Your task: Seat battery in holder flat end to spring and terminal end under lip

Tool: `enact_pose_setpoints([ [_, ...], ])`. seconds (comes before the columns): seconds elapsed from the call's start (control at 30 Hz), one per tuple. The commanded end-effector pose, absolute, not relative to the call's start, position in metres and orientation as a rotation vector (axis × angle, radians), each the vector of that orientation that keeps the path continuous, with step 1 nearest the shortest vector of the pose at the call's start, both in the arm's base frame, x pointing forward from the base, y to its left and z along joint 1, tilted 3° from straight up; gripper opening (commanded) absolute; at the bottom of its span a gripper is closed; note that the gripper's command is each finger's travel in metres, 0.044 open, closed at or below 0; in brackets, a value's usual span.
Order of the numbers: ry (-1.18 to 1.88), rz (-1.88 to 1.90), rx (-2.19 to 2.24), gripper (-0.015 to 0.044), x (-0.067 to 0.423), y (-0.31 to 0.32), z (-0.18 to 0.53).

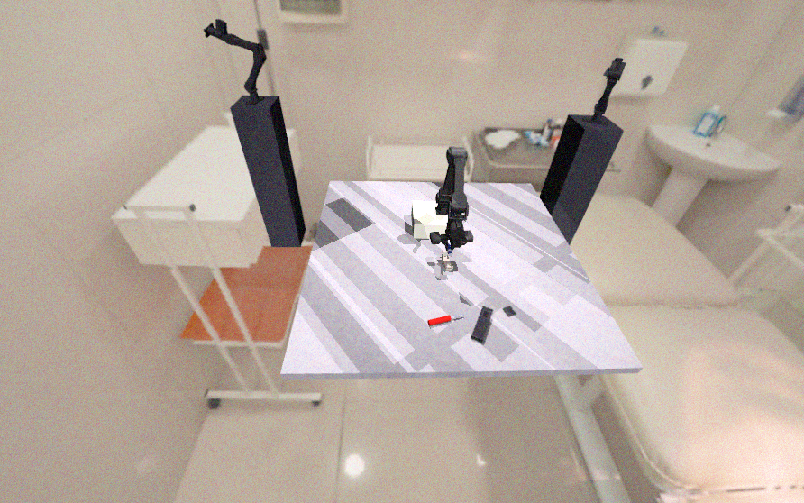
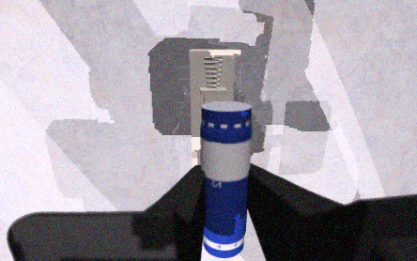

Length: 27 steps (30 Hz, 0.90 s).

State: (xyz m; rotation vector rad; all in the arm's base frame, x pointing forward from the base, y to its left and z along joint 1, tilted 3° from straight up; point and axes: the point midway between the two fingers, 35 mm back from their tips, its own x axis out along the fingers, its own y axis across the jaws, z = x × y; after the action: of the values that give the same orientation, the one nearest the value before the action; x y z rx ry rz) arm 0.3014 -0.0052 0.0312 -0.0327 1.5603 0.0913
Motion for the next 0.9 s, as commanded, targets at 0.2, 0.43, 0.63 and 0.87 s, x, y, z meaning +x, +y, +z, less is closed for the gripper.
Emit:
enact_pose_setpoints([
  [0.2, 1.694, 0.093, -0.042, 0.0064, 0.300, -0.005, 0.011],
  [0.43, 1.787, 0.093, -0.042, 0.0064, 0.298, -0.004, -0.003],
  [0.63, 1.805, 0.096, -0.039, 0.0064, 0.299, -0.004, -0.005],
  [0.87, 1.850, 0.096, -0.040, 0.0064, 0.301, -0.004, -0.007],
])
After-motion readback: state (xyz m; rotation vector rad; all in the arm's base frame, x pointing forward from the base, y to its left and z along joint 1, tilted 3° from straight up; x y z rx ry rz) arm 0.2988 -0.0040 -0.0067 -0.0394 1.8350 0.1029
